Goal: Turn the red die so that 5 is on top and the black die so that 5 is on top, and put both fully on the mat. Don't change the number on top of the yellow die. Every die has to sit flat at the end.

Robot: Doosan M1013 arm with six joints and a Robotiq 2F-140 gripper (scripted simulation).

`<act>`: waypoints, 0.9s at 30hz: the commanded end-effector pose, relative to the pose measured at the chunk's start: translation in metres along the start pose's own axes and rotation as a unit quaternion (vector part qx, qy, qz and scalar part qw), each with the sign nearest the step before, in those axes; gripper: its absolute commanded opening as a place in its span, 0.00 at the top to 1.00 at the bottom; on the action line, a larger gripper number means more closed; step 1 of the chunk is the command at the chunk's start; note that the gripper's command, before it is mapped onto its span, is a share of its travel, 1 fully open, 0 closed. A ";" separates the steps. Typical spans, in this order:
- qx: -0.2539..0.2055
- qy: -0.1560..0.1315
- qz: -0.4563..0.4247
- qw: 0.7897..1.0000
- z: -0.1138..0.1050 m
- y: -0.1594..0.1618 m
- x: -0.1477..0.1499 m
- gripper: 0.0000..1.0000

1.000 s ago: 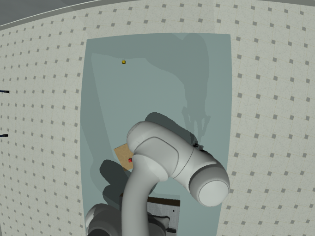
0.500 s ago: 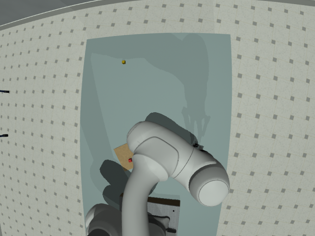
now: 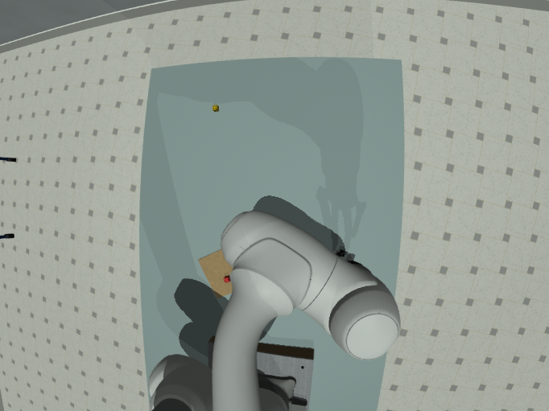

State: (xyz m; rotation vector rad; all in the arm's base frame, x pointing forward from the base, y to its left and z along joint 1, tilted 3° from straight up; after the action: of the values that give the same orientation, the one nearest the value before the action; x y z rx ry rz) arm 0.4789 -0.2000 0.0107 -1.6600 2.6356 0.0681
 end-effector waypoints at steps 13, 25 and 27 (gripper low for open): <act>0.000 0.000 0.000 1.000 0.000 0.000 0.000 0.73; 0.000 0.000 0.000 1.000 0.008 0.000 0.000 0.73; 0.000 0.000 0.000 1.000 0.009 0.000 0.000 0.73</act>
State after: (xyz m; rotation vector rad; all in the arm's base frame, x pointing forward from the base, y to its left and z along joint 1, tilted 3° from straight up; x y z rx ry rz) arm 0.4788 -0.1997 0.0032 -1.6600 2.6356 0.0681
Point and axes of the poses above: the point where the finger pads meet when closed, its own z axis out along the fingers, its own x axis across the jaws, y = z × x, the point moved 2 cm from there along -z, back along the fingers, and after that the axes turned 7 degrees about z, right-handed, at the moved point
